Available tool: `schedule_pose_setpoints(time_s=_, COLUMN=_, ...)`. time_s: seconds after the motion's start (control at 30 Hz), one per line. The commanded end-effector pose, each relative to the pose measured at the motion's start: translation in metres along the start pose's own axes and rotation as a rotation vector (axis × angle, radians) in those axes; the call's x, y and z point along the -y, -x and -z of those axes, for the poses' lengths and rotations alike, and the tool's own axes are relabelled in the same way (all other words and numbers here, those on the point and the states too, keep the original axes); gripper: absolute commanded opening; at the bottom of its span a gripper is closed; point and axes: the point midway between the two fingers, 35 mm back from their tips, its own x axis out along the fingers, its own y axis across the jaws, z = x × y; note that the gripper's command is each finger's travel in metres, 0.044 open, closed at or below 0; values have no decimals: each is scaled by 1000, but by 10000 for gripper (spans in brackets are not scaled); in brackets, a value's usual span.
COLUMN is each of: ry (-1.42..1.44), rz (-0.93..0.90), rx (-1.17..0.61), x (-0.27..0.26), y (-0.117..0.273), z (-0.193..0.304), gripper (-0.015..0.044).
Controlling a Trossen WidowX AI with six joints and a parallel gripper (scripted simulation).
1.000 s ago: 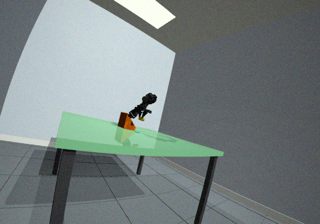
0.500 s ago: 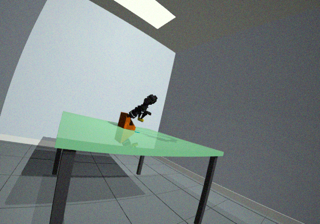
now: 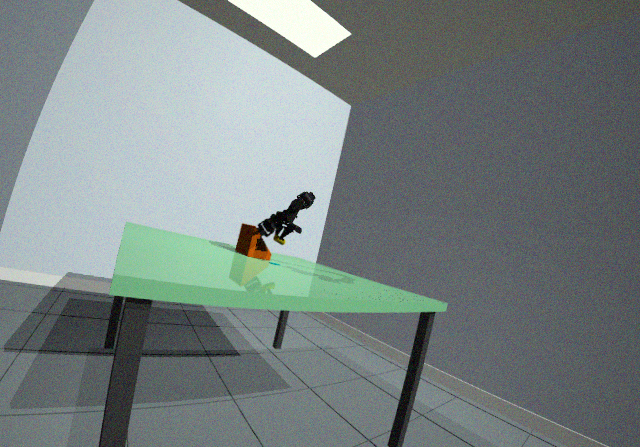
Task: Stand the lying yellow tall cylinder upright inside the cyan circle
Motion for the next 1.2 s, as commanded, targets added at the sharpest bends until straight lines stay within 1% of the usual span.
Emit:
schedule_pose_setpoints(time_s=0.0, ry=-8, rz=23, rx=18, x=2, y=-3, z=1, gripper=105)
schedule_pose_setpoints(time_s=1.17, ry=-35, rz=158, rx=239, x=10, y=-13, z=4, gripper=105)
